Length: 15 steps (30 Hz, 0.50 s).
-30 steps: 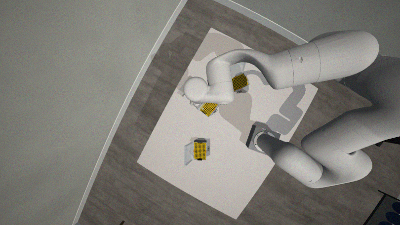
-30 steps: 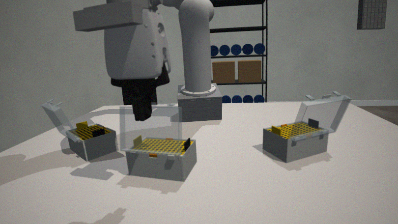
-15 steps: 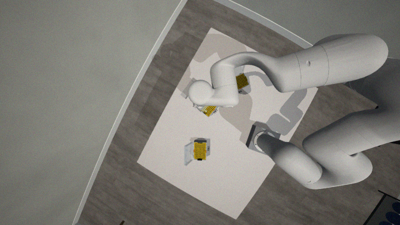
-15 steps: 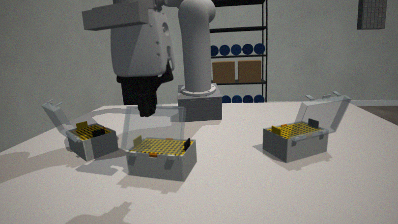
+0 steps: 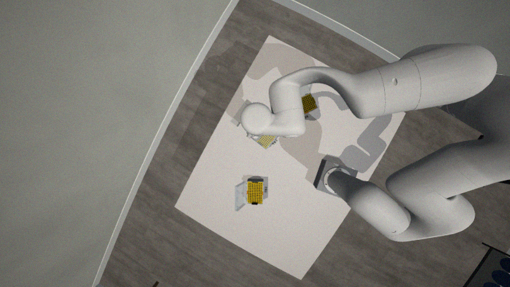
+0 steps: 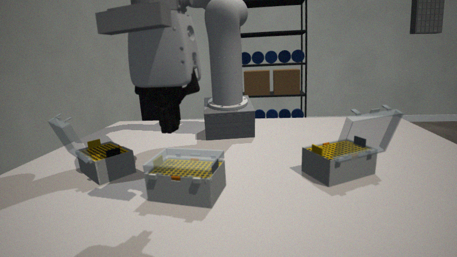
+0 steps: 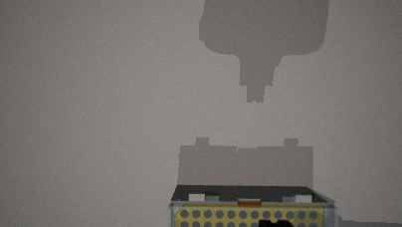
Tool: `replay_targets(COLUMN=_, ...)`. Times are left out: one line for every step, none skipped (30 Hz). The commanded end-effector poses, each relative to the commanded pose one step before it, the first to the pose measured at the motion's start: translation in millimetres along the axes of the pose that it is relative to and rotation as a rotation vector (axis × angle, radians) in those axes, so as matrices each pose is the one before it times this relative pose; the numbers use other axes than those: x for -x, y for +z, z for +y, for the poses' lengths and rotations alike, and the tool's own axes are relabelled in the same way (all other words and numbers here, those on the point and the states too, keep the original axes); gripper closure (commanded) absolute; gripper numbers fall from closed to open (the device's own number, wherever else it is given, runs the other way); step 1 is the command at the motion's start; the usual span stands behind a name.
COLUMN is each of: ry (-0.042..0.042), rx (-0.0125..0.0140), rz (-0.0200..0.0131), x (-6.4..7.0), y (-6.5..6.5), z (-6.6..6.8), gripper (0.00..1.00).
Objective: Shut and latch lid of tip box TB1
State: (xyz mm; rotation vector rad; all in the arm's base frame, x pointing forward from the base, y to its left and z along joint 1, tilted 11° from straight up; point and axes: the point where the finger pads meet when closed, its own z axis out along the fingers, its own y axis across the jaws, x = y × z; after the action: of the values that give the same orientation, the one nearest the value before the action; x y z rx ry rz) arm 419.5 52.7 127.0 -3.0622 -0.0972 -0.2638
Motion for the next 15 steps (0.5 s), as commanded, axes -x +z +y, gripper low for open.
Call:
replay_targets(ry=-0.0002, rx=-0.0001, rz=0.00286, x=-0.99, y=-1.01, z=-0.21, gripper=1.0)
replay_targets(ry=0.0, rx=0.0, rz=0.0, x=0.0, y=0.0, z=0.0, gripper=1.0)
replay_targets(ry=0.0, rx=0.0, rz=0.0, x=0.0, y=0.0, z=0.0, gripper=1.0)
replay_targets(ry=0.00002, rx=0.0, rz=-0.00002, x=0.06, y=-2.0, z=0.01, gripper=1.0)
replay_targets(ry=0.00001, rx=0.0, rz=0.00001, x=-0.01, y=-1.99, z=0.0, gripper=1.0)
replay_targets(ry=0.00001, rx=0.0, rz=0.00001, x=-0.01, y=-2.0, z=0.0, gripper=1.0)
replay_targets(ry=0.0, rx=0.0, rz=0.0, x=0.0, y=0.0, z=0.0, gripper=1.0)
replay_targets(ry=0.0, rx=0.0, rz=0.0, x=0.0, y=0.0, z=0.0, gripper=1.0)
replay_targets(ry=0.00001, rx=0.0, rz=0.0, x=0.0, y=-2.01, z=0.0, gripper=1.0)
replay_targets(ry=0.00001, rx=0.0, rz=0.00001, x=-0.01, y=-2.0, z=0.0, gripper=1.0)
replay_targets(ry=0.00001, rx=0.0, rz=0.00001, x=-0.01, y=-2.0, z=0.0, gripper=1.0)
replay_targets(ry=0.00001, rx=0.0, rz=0.00001, x=-0.01, y=-2.0, z=0.0, gripper=1.0)
replay_targets(ry=0.00001, rx=0.0, rz=0.00001, x=0.0, y=-2.0, z=0.0, gripper=1.0)
replay_targets(ry=0.00001, rx=0.0, rz=0.00001, x=0.0, y=-2.0, z=0.0, gripper=1.0)
replay_targets(ry=0.00001, rx=0.0, rz=0.00001, x=0.0, y=-2.0, z=0.0, gripper=1.0)
